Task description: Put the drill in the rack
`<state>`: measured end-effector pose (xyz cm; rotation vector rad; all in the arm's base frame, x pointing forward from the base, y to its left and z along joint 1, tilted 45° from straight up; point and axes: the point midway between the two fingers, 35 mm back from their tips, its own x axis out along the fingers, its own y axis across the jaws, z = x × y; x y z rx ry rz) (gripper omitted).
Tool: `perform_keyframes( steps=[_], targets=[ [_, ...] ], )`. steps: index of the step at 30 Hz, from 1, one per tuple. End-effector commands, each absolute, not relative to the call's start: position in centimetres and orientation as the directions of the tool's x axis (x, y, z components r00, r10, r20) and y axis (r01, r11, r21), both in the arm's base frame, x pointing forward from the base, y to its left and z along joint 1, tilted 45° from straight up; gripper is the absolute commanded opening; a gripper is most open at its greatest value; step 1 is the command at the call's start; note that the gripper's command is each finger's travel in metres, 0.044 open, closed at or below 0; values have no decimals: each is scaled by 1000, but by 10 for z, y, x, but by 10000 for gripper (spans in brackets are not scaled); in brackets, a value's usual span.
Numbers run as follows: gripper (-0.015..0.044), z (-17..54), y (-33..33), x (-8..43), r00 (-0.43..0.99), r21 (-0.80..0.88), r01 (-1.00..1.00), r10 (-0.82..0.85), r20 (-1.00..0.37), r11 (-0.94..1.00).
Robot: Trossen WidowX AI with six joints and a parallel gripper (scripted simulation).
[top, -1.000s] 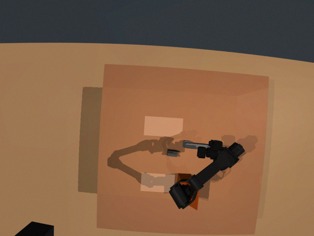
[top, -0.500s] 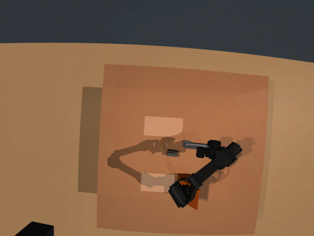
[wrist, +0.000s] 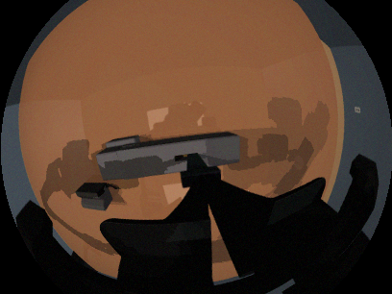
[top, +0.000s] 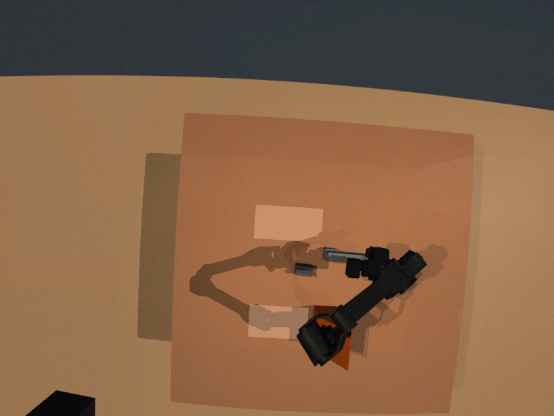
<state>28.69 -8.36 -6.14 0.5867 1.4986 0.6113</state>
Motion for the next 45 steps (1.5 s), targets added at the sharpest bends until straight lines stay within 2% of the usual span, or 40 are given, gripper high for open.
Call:
perform_keyframes(
  steps=[1,45],
  targets=[
    [0,-66,-79,288,-21,696,-6,696,-718,718],
    [0,-76,-67,283,-21,697,-6,697,-717,717]
  ],
)
